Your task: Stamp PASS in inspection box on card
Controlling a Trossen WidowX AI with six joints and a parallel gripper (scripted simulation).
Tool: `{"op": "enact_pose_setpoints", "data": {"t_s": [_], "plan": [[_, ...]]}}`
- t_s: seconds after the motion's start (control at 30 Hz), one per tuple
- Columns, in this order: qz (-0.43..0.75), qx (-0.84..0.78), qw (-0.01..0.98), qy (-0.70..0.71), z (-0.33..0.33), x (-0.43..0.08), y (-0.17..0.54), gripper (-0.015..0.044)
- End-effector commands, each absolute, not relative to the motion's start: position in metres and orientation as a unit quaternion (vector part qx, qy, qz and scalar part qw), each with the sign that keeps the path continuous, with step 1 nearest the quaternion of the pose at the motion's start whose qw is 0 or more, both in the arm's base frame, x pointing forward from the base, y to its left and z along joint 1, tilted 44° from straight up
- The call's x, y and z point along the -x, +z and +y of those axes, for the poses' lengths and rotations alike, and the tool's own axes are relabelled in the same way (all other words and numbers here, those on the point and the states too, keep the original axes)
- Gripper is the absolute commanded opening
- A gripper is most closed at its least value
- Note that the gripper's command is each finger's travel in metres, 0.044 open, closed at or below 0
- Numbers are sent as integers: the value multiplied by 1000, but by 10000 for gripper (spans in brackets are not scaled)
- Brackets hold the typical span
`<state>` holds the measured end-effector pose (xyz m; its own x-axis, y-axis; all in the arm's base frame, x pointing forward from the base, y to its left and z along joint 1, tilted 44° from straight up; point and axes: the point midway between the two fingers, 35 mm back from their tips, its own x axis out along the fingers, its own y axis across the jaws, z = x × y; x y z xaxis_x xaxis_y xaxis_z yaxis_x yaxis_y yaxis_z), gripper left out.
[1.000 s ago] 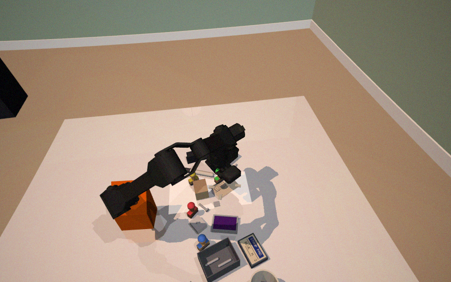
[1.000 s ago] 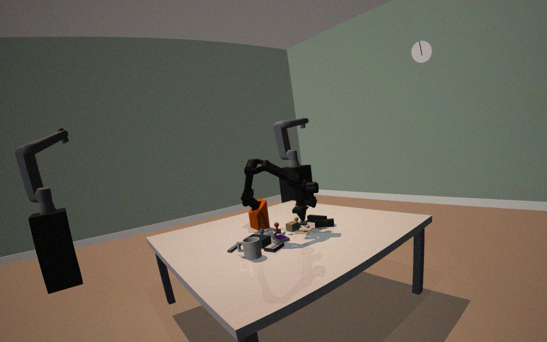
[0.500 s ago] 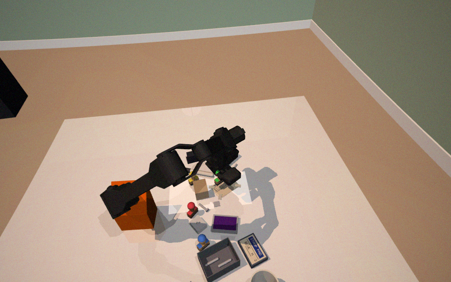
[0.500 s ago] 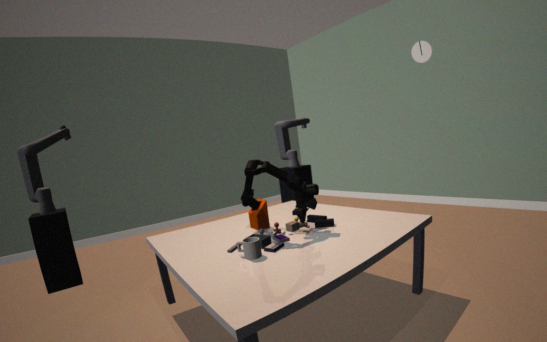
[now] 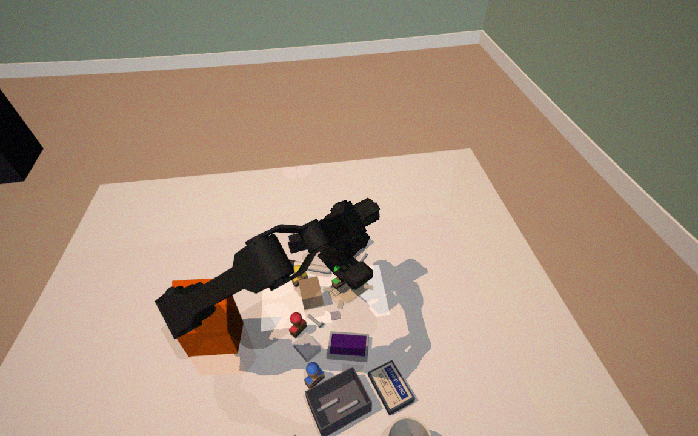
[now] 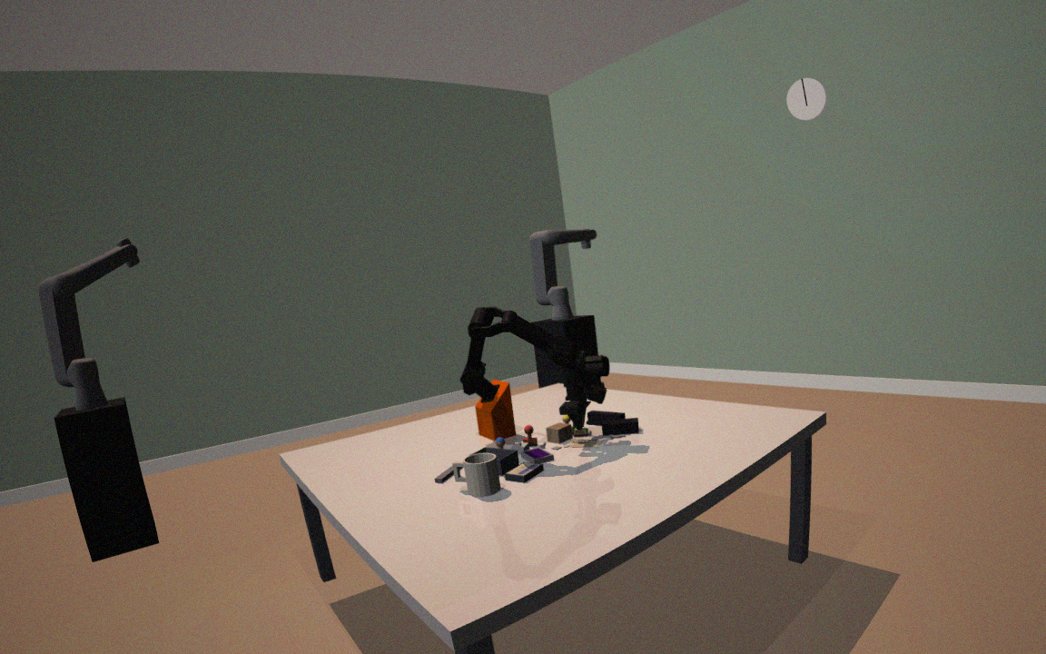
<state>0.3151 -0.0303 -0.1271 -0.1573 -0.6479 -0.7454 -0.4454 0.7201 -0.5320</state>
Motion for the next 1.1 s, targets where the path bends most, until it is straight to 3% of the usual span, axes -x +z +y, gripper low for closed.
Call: {"op": "enact_pose_setpoints", "data": {"t_s": [0.0, 1.07], "plan": [[755, 364, 537, -95, -34, -314, -129, 0], [754, 364, 538, -95, -43, -311, -138, 0]]}}
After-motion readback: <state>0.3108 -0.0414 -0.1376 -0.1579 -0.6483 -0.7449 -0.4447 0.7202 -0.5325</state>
